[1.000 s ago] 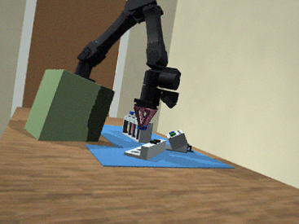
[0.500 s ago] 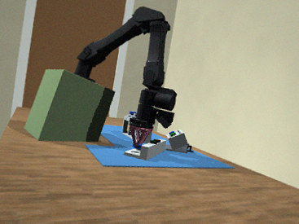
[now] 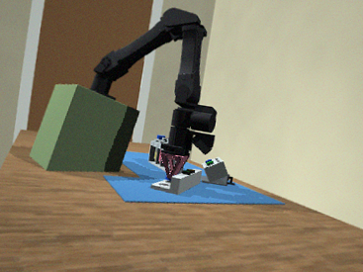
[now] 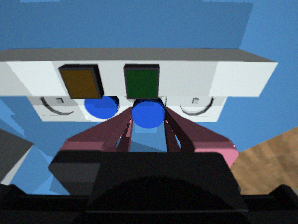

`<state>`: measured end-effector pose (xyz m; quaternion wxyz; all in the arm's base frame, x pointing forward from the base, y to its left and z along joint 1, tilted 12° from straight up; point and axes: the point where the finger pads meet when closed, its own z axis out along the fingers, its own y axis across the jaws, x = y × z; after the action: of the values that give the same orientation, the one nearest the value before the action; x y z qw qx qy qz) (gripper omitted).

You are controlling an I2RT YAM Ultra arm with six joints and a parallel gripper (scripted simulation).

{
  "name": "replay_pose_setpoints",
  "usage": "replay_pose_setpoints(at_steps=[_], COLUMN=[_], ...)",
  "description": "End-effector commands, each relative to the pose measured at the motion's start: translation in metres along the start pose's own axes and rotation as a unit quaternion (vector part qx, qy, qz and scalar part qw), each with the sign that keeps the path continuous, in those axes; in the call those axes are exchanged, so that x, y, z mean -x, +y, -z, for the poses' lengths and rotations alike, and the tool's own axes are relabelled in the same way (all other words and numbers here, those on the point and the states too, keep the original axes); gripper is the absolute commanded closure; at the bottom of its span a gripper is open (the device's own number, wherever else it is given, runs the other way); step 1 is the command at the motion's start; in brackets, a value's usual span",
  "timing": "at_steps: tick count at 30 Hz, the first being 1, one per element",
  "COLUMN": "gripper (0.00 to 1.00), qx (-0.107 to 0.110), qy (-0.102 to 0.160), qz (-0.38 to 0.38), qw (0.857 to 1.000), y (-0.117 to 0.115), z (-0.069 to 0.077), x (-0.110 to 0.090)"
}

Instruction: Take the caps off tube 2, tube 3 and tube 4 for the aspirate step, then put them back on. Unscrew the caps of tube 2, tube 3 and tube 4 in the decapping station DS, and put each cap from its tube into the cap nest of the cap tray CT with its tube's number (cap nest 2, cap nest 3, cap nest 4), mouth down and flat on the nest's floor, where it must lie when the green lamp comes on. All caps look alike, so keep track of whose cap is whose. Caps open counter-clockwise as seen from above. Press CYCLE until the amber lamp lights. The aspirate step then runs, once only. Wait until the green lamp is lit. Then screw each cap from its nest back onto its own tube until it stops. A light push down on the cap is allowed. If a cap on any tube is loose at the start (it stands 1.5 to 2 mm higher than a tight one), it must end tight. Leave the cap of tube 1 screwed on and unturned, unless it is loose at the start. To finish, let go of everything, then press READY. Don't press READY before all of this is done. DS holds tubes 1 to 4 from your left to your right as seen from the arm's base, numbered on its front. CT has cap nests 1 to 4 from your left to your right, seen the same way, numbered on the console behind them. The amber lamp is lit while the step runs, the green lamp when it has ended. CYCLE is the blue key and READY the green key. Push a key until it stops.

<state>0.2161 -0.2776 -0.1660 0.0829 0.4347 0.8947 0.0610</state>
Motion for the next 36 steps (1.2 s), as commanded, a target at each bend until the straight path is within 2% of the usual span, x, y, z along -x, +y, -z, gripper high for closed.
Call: replay_pose_setpoints(at_steps=[1,36], gripper=[1.0,1.0], qx=[-0.001,-0.001], qy=[-0.013,-0.013], qz=[0.001,0.001], qw=[1.0,1.0], y=[-0.0007,-0.0033], z=[0.0041,0.0036], x=[0.0079,0.0083])
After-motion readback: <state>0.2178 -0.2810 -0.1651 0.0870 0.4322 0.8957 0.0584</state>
